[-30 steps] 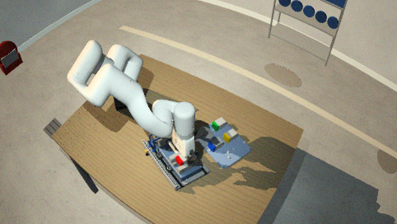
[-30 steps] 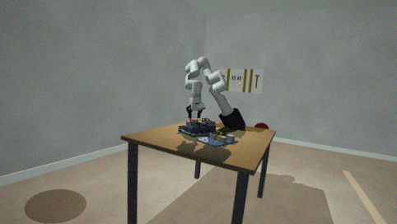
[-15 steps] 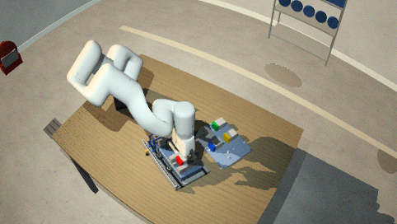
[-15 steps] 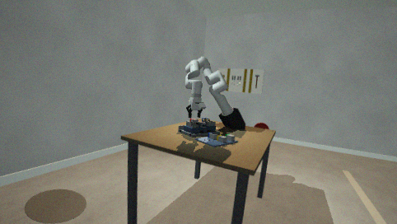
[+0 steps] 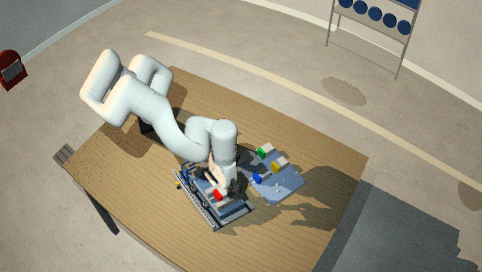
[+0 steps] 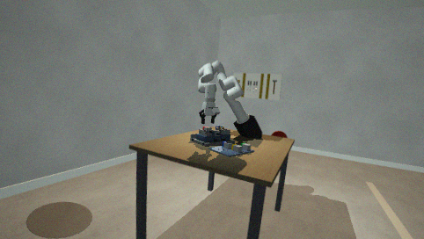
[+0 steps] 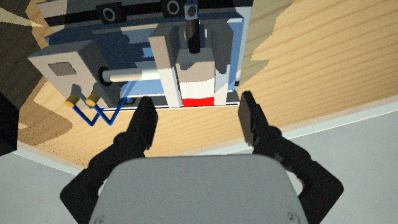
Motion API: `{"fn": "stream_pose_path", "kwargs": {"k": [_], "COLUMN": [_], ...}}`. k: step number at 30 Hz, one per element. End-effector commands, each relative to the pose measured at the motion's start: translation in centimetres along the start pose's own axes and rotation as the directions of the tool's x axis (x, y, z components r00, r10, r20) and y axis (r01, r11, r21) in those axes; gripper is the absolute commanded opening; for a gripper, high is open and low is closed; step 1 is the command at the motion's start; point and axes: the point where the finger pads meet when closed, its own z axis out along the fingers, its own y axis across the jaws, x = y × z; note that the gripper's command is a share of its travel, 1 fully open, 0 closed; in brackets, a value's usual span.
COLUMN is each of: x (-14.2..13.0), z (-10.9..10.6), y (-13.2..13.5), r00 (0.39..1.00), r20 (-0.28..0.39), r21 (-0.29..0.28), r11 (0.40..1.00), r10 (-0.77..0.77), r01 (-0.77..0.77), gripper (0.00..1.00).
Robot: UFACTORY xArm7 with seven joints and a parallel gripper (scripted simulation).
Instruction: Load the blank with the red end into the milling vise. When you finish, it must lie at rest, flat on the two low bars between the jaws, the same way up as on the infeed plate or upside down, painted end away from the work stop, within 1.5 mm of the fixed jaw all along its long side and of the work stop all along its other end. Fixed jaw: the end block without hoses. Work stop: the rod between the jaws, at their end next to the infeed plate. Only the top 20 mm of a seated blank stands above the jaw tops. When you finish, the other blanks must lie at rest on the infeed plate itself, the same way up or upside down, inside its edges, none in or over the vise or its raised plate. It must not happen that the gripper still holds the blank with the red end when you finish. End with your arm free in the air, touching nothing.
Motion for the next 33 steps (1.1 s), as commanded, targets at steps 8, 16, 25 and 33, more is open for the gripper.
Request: {"fn": "stream_pose_path", "kwargs": {"k": [8,16,25,33], "x": [0.0,0.0,0.0,0.0], "z": [-4.9,-6.3,-8.7,-8.2], "y": [0.1,0.1,0.1,0.1], "r00": [1.0,1.0,1.0,1.0], "r20": [-0.002,-0.002,-0.002,-0.002], "r21": [-0.004,-0.004,-0.004,-0.004], "r11": [1.0,1.0,1.0,1.0], "r10": [0.001,0.001,0.001,0.001], "r01": [-0.001,-0.001,-0.001,-0.001], "gripper": [1.0,1.0,1.0,1.0]}}
